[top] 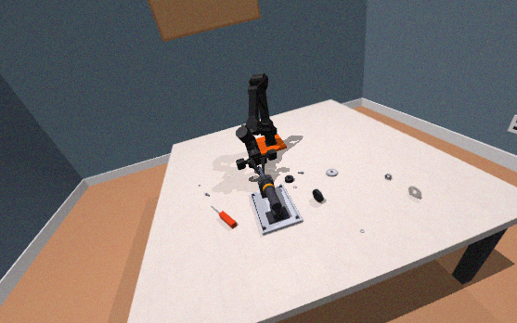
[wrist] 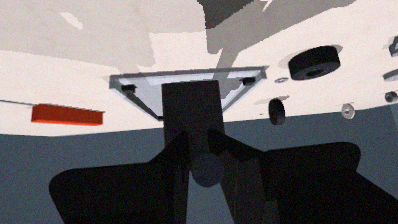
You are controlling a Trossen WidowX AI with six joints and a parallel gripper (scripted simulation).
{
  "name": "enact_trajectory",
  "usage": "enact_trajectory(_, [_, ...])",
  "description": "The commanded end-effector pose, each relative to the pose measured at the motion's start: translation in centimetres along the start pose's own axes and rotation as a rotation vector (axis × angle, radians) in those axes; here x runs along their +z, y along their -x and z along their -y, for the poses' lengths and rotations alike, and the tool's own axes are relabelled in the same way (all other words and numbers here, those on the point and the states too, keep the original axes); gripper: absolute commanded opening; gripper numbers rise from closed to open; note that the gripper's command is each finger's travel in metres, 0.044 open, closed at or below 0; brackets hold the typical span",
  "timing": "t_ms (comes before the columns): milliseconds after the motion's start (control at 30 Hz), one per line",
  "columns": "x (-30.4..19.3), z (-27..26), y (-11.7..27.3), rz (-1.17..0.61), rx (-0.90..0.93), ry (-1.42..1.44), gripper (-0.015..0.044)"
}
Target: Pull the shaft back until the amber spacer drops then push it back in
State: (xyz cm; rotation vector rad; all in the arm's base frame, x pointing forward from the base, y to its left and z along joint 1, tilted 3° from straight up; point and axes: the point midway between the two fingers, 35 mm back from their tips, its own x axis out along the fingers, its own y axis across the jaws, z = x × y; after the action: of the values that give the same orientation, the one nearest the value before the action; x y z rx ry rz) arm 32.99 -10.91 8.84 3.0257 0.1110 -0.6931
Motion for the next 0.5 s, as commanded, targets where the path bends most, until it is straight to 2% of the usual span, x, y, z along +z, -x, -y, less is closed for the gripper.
enact_trajectory(0, [0.07, -0.01, 0.09, 0.001, 0.001, 0.003, 0.0])
enact_trajectory(467, [0.15, -0.01, 0.22, 0.001, 0.001, 0.003, 0.0])
